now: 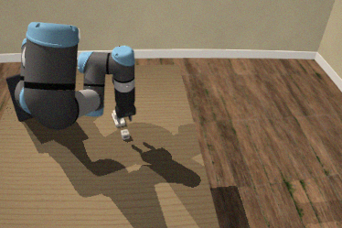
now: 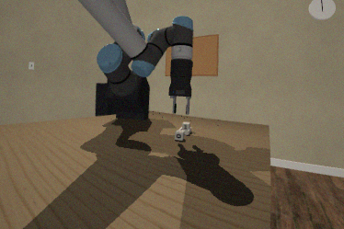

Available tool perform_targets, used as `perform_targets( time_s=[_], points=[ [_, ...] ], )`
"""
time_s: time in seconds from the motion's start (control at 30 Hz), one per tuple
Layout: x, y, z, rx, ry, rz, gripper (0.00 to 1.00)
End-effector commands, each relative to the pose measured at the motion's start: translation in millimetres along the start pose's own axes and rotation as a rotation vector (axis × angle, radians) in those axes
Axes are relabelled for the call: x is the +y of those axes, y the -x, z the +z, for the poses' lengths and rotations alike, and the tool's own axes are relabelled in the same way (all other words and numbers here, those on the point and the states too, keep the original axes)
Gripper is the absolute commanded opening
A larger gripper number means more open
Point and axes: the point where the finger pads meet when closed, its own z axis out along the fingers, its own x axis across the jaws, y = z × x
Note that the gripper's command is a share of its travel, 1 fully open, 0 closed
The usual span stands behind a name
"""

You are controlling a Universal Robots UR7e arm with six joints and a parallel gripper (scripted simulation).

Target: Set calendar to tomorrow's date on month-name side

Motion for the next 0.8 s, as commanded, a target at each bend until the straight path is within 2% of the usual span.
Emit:
perform_targets(
  time_s=[0.0, 0.17, 0.2, 0.77],
  points=[
    [-0.2, -0.1, -3.7, -0.004, -0.002, 0.000, 0.87],
    [-0.2, -0.1, -4.4, -0.004, -0.002, 0.000, 0.87],
    [-0.2, -0.1, -4.4, -0.004, -0.002, 0.000, 1.00],
    [-0.2, -0.1, -4.4, -0.004, -0.002, 0.000, 1.00]
  ],
)
